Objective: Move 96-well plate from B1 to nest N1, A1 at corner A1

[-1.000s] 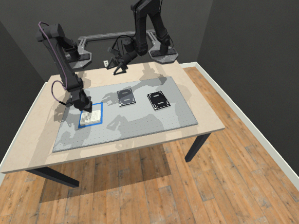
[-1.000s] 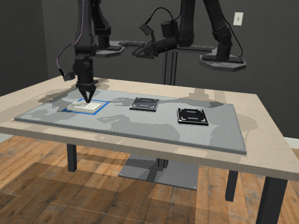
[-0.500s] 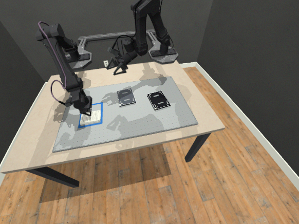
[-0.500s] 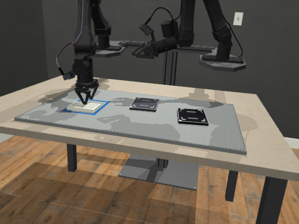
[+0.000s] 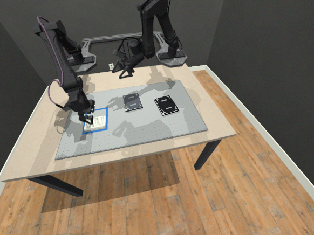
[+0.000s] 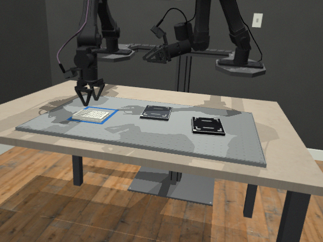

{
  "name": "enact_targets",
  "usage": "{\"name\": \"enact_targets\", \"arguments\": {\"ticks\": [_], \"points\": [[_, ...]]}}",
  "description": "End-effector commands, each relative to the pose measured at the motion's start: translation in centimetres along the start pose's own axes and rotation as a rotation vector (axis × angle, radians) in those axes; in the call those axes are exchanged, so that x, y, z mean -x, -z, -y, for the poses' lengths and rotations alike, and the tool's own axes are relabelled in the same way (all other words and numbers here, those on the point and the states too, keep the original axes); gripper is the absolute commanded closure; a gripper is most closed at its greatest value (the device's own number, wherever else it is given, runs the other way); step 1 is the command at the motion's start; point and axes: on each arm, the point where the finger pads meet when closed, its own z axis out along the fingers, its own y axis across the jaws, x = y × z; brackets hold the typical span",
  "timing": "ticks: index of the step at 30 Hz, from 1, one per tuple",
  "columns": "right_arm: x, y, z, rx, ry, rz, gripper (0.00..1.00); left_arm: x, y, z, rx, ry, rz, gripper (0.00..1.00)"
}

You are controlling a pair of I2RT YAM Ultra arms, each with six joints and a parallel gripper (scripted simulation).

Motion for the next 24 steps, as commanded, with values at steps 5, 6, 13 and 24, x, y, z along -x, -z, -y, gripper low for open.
{"name": "enact_targets", "arguments": {"ticks": [5,6,13,24], "points": [[0.8,-0.9,1.1,-0.036,-0.007,0.016,0.00,0.4,0.3,0.0,-0.007,0.012,0.013,0.00],[0.8,-1.0,1.2,-0.036,-0.005,0.016,0.00,0.4,0.3,0.0,-0.007,0.012,0.013,0.00],[0.8,-1.9,0.7,-0.012,-0.003,0.012,0.00,0.4,0.3,0.0,-0.007,0.012,0.013,0.00],[0.8,-3.2,0.7,-0.012,-0.003,0.012,0.00,0.4,0.3,0.0,-0.007,0.012,0.013,0.00]]}}
